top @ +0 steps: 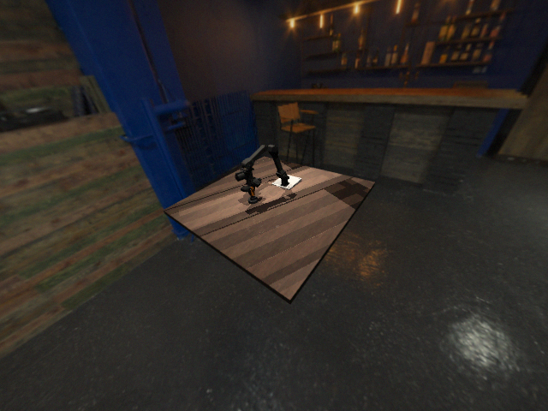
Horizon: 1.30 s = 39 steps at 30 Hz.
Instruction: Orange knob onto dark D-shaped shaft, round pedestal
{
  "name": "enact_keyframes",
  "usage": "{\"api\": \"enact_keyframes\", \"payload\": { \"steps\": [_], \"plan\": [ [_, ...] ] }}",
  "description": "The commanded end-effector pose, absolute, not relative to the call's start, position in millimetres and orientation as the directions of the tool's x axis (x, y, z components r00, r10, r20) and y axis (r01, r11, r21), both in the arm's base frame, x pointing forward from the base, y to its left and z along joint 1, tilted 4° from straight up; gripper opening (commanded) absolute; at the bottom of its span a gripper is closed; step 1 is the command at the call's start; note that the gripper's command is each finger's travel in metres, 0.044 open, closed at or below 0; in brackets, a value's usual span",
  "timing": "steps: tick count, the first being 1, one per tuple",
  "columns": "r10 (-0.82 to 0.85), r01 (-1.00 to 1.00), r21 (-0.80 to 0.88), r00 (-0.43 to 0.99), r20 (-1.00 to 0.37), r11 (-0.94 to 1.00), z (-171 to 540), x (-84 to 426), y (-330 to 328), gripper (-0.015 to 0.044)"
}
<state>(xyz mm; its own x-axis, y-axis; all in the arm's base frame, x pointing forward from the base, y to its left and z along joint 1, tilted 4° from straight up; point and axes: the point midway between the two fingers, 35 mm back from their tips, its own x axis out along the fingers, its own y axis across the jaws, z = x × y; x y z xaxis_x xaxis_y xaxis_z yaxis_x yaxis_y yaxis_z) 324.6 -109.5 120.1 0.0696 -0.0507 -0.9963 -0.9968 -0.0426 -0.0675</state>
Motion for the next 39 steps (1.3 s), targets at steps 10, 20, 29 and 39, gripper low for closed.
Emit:
{"api": "enact_keyframes", "payload": {
  "steps": [10,20,29,39],
  "plan": [
    [-0.049,-0.989,-0.068,0.075,-0.996,-0.135,125.2,327.5,-109.7,0.0000],
    [-0.049,-0.965,-0.061,0.076,-0.996,-0.255,124.3,329.8,-110.7,0.0000],
    [-0.049,-0.965,-0.061,0.075,-0.996,-0.255,122.1,328.7,-110.5,0.0000],
    [-0.049,-0.965,-0.060,0.075,-0.996,-0.255,123.4,323.9,-109.0,0.0000]
  ]
}}
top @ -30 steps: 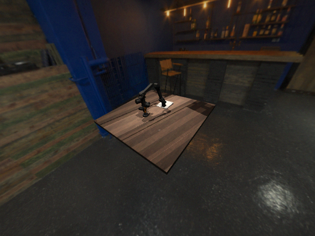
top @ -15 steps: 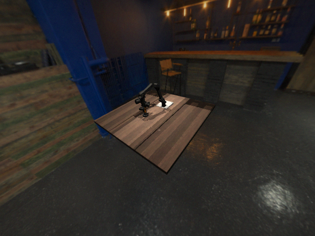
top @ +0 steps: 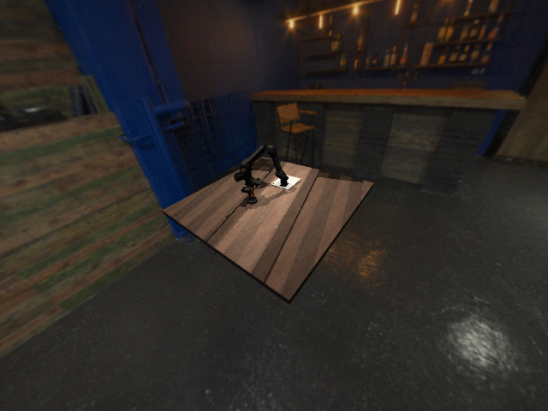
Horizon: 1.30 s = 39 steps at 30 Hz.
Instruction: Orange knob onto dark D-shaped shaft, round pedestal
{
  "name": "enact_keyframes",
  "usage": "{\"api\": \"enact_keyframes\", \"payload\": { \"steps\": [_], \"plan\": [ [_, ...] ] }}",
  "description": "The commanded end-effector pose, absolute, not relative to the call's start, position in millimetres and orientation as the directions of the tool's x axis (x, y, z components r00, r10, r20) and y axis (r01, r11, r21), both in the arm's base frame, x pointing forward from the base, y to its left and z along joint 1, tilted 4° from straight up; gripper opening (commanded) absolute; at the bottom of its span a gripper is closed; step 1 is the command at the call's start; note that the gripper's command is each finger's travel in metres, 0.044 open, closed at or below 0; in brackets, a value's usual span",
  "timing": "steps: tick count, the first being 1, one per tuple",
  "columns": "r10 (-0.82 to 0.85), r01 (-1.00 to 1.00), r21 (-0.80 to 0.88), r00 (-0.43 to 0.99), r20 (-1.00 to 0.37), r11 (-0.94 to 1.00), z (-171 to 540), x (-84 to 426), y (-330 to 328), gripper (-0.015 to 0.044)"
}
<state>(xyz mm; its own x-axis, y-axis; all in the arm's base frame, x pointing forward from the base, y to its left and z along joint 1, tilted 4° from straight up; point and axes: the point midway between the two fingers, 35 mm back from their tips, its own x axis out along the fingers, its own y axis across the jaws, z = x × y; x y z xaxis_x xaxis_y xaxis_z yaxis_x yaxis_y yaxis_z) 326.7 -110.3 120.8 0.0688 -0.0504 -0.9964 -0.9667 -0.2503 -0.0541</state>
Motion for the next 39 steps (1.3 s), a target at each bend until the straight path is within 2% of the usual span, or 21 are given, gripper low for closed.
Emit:
{"api": "enact_keyframes", "payload": {
  "steps": [1,16,24,39],
  "plan": [
    [-0.049,-0.965,-0.060,0.075,-0.996,-0.255,123.8,323.6,-109.0,0.0000],
    [-0.049,-0.965,-0.060,0.075,-0.996,-0.255,124.2,325.6,-109.5,0.0000],
    [-0.049,-0.892,-0.045,0.075,-0.996,-0.450,126.4,326.6,-109.8,0.0000],
    [-0.049,-0.892,-0.046,0.076,-0.996,-0.450,120.7,330.9,-111.2,0.0000]
  ]
}}
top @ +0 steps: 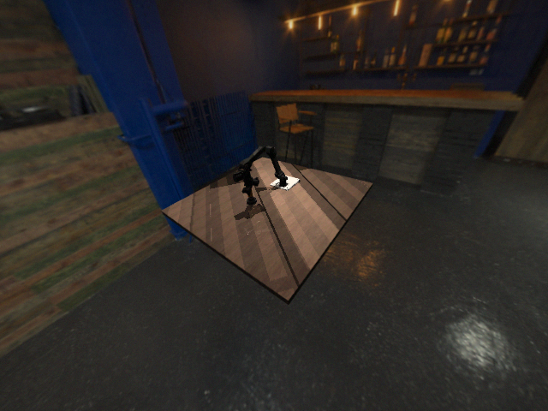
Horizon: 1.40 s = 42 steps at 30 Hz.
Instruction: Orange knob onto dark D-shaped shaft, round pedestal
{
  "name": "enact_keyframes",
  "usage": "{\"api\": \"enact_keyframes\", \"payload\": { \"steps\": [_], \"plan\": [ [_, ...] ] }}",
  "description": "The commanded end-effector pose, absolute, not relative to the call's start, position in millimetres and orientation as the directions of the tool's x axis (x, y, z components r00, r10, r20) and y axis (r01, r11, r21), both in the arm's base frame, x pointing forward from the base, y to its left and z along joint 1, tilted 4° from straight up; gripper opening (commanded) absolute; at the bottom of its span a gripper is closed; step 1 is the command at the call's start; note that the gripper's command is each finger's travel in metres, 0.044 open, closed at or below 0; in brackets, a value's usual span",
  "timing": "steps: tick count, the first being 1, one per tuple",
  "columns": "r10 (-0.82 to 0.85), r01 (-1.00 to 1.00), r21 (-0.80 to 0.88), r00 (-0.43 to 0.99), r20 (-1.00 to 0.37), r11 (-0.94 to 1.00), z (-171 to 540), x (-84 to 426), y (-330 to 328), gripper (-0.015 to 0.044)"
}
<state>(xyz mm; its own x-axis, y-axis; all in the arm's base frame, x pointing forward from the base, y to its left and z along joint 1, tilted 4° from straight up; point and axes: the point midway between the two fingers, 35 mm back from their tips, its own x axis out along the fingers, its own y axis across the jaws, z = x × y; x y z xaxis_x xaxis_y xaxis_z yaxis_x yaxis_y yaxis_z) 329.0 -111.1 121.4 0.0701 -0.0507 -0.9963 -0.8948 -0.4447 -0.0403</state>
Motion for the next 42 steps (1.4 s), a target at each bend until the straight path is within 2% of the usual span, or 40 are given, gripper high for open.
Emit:
{"api": "enact_keyframes", "payload": {
  "steps": [1,20,28,42],
  "plan": [
    [-0.049,-0.892,-0.046,0.076,-0.996,-0.450,120.4,331.0,-111.2,0.0000],
    [-0.049,-0.892,-0.045,0.075,-0.996,-0.450,124.8,327.1,-109.9,0.0000],
    [-0.049,-0.779,-0.028,0.075,-0.996,-0.626,126.0,323.3,-108.7,0.0000],
    [-0.049,-0.779,-0.028,0.075,-0.996,-0.626,124.1,326.2,-110.0,0.0000]
  ]
}}
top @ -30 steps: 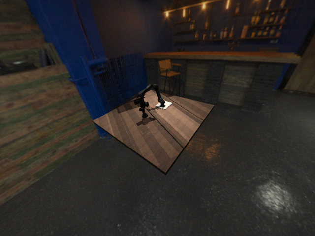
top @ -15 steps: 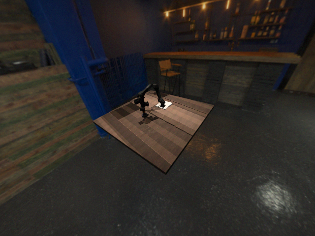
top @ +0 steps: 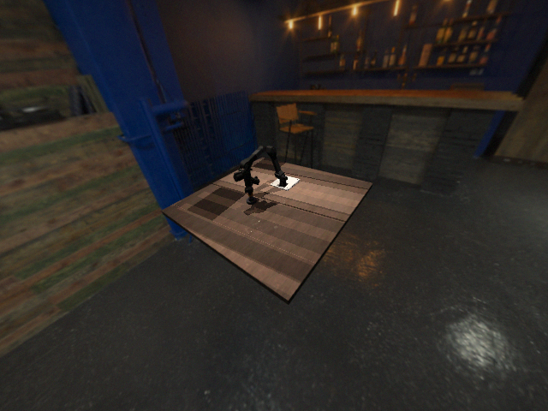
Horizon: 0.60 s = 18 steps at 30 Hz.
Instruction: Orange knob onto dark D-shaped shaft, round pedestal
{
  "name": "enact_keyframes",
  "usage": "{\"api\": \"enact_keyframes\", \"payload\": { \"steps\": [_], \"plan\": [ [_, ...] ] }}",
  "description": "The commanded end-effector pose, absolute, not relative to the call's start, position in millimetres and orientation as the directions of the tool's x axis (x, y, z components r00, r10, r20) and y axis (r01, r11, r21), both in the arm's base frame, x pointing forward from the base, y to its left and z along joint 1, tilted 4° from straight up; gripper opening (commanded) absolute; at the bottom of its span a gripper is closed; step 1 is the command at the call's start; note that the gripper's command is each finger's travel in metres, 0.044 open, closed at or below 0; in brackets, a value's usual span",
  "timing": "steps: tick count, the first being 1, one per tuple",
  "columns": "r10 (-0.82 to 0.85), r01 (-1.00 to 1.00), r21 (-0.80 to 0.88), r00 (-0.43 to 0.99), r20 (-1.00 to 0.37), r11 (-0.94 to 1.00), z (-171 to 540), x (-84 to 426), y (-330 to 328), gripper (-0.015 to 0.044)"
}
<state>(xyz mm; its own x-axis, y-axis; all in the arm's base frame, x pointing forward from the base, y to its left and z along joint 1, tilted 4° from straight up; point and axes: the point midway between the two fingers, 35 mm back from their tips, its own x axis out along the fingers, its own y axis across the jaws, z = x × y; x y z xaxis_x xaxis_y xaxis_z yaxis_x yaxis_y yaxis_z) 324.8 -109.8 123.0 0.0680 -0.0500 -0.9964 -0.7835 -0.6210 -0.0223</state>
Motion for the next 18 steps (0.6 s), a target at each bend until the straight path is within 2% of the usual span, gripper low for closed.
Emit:
{"api": "enact_keyframes", "payload": {
  "steps": [1,18],
  "plan": [
    [-0.049,-0.779,-0.028,0.075,-0.996,-0.626,123.9,326.5,-110.1,0.0000],
    [-0.049,-0.779,-0.028,0.075,-0.996,-0.626,120.9,330.3,-111.3,0.0000]
  ]
}}
